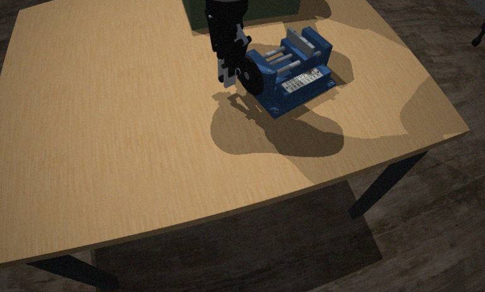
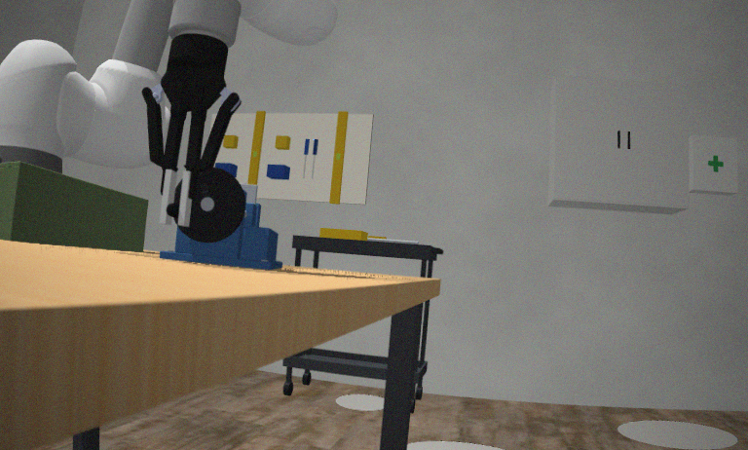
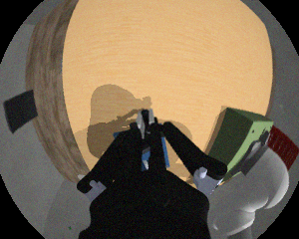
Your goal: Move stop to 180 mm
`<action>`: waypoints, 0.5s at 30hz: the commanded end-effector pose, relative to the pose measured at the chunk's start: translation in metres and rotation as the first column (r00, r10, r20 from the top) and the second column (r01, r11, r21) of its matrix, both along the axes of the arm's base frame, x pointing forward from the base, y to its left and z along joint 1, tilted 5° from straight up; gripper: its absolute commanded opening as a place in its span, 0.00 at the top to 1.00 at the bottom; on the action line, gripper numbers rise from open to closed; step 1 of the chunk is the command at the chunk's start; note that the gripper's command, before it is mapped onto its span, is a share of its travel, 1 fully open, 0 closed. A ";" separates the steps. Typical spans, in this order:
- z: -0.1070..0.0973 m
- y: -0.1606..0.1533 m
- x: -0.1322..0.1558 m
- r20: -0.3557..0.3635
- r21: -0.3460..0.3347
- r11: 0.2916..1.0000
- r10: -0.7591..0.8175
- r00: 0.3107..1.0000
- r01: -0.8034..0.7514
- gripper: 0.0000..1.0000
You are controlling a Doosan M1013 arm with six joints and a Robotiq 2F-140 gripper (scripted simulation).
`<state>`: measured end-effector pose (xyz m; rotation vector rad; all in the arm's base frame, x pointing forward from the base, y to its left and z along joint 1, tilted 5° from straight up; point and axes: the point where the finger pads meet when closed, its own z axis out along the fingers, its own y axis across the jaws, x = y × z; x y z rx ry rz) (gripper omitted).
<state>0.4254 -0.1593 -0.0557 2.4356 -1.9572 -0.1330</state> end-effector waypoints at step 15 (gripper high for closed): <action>0.033 -0.001 0.005 0.000 0.000 1.000 -0.001 1.000 0.001 0.96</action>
